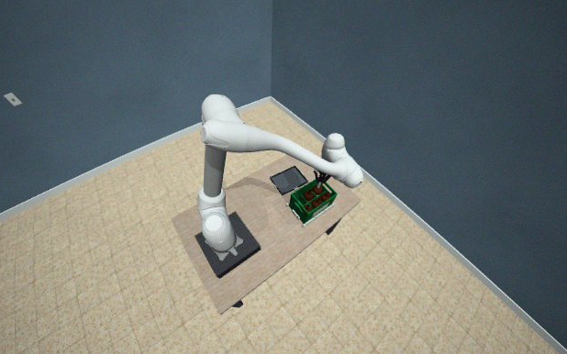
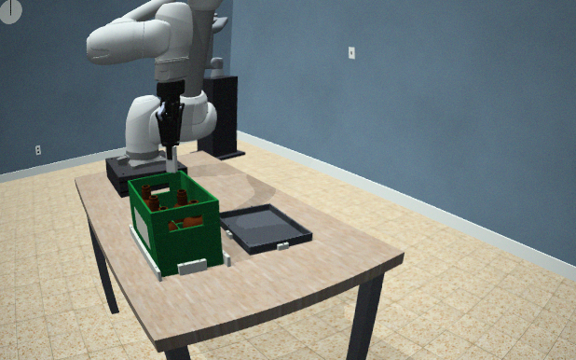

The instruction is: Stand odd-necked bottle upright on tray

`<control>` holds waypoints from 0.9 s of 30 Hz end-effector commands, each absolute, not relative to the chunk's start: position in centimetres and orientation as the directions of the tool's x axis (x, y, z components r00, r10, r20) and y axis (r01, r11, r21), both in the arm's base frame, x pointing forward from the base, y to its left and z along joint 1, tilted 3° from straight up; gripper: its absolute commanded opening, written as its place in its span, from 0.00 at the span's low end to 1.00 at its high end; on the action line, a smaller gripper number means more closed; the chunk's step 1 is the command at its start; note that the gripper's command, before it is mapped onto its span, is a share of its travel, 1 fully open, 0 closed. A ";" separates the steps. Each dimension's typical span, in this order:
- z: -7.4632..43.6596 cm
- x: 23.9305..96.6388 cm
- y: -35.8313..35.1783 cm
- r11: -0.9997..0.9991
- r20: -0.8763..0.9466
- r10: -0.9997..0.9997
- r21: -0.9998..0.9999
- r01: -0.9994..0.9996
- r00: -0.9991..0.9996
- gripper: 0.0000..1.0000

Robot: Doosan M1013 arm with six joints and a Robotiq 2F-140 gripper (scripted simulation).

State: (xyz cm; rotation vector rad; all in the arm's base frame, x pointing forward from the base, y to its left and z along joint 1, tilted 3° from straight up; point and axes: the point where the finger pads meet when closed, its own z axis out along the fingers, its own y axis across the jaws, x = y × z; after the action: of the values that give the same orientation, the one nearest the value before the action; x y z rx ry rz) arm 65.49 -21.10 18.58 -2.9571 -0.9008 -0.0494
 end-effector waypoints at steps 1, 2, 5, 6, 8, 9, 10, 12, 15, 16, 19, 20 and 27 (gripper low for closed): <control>18.5 61.5 -22.5 -0.825 0.044 0.562 -0.035 0.563 0.826 0.00; 18.4 60.7 -22.7 -0.825 0.044 0.562 -0.035 0.563 0.826 0.00; 18.3 58.2 -23.2 -0.825 0.044 0.562 -0.035 0.563 0.826 0.00; 18.2 57.3 -23.4 -0.825 0.044 0.562 -0.035 0.563 0.826 0.00; 18.2 57.3 -23.4 -0.825 0.044 0.562 -0.035 0.563 0.826 0.00; 18.1 55.2 -23.7 -0.825 0.044 0.562 -0.035 0.563 0.826 0.00; 18.0 54.5 -23.8 -0.825 0.044 0.562 -0.035 0.563 0.826 0.00; 17.8 53.0 -23.9 -0.825 0.044 0.562 -0.035 0.563 0.826 0.00; 17.8 53.0 -24.0 -0.825 0.044 0.562 -0.035 0.563 0.826 0.00; 17.8 53.0 -24.0 -0.825 0.044 0.562 -0.035 0.563 0.826 0.00; 17.8 53.0 -24.0 -0.825 0.044 0.562 -0.035 0.563 0.826 0.00; 17.8 53.0 -24.0 -0.825 0.044 0.562 -0.035 0.563 0.826 0.00; 17.8 53.0 -24.0 -0.825 0.044 0.562 -0.035 0.563 0.826 0.38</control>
State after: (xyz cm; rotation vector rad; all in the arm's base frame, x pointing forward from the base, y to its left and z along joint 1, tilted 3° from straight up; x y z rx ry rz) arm 53.28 -23.87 17.99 -2.9586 -0.9023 -0.0518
